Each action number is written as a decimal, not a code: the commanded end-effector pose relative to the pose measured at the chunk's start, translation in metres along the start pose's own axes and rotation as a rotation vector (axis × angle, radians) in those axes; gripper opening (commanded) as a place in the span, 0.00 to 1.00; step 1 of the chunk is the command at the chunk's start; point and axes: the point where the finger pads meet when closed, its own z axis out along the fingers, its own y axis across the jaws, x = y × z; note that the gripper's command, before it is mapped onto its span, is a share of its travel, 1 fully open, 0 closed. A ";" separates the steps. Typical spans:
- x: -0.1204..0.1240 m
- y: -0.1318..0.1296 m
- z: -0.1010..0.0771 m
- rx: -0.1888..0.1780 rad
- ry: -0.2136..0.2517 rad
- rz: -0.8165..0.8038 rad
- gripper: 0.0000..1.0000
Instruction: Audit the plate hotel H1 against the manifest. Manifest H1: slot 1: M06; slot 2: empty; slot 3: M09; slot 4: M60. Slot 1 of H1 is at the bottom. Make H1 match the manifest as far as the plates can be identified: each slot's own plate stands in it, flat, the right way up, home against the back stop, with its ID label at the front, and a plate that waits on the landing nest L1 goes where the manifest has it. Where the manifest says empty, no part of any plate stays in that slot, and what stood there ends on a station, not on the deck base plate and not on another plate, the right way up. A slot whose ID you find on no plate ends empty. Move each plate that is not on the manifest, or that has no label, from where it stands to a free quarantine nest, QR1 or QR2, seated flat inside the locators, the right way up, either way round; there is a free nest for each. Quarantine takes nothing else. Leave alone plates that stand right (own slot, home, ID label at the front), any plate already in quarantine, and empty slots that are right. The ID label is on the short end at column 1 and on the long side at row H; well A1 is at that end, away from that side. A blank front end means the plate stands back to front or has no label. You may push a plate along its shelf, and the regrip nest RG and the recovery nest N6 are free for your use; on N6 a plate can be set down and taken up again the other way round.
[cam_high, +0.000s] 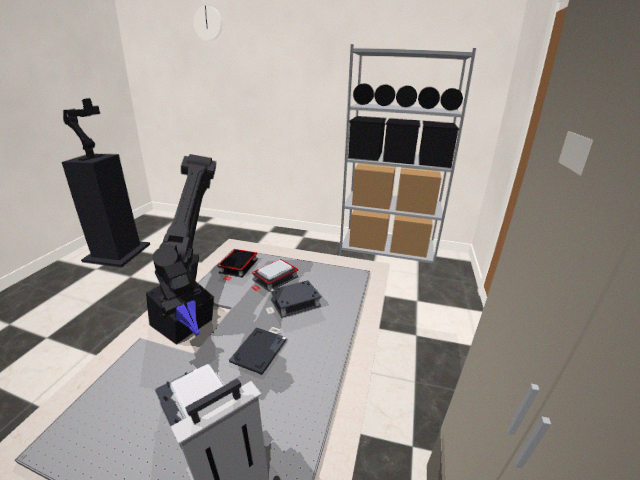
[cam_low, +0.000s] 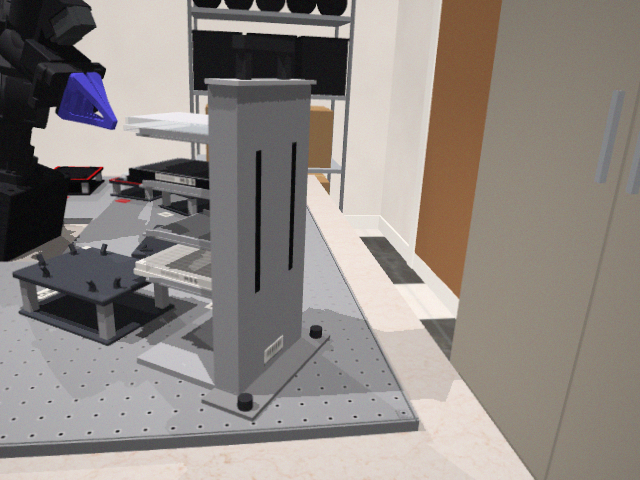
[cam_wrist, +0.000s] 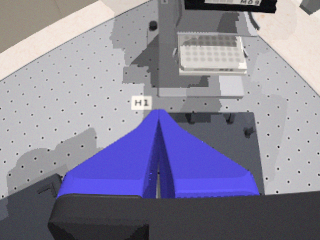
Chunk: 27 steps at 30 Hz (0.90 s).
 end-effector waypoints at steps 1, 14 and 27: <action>-0.048 -0.017 -0.003 0.029 -0.074 -0.075 0.00; -0.043 -0.057 -0.004 0.032 -0.061 -0.083 0.00; -0.062 -0.072 -0.021 0.033 -0.049 -0.081 1.00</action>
